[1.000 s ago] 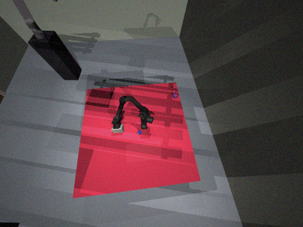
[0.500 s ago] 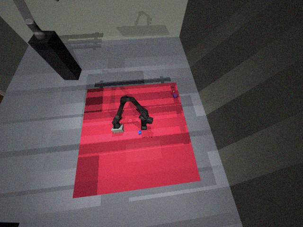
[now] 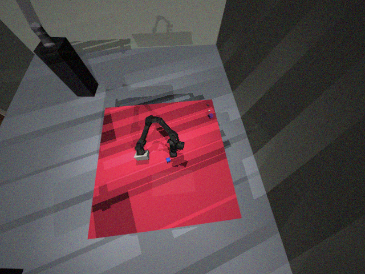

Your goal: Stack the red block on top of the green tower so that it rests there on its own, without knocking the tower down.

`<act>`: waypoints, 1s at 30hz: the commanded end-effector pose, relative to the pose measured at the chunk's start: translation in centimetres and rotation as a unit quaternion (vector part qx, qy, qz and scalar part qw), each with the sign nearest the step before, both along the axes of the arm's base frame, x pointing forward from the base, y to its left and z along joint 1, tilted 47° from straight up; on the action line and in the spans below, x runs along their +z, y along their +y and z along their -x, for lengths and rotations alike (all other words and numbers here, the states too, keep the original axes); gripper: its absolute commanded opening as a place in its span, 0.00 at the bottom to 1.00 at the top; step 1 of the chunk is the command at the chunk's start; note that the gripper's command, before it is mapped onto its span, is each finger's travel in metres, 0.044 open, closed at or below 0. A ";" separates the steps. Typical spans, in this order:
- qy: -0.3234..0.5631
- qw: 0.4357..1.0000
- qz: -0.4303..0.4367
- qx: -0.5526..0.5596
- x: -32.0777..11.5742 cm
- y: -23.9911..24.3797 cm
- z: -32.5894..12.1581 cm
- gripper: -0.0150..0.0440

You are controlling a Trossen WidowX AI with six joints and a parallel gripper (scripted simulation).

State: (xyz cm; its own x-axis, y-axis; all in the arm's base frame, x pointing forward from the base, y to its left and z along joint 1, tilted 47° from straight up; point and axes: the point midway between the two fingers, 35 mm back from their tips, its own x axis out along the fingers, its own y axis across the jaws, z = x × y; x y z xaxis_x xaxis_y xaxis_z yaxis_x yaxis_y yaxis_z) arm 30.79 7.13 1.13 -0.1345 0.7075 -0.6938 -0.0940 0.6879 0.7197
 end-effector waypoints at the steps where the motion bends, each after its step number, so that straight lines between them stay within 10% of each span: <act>1: 0.002 1.000 -0.002 -0.002 -0.1 0.1 0.0 0.25; 16: 0.002 1.000 -0.002 -0.002 0.1 0.0 0.0 0.25; 30: 0.000 1.000 0.000 0.000 -0.1 0.1 0.0 0.88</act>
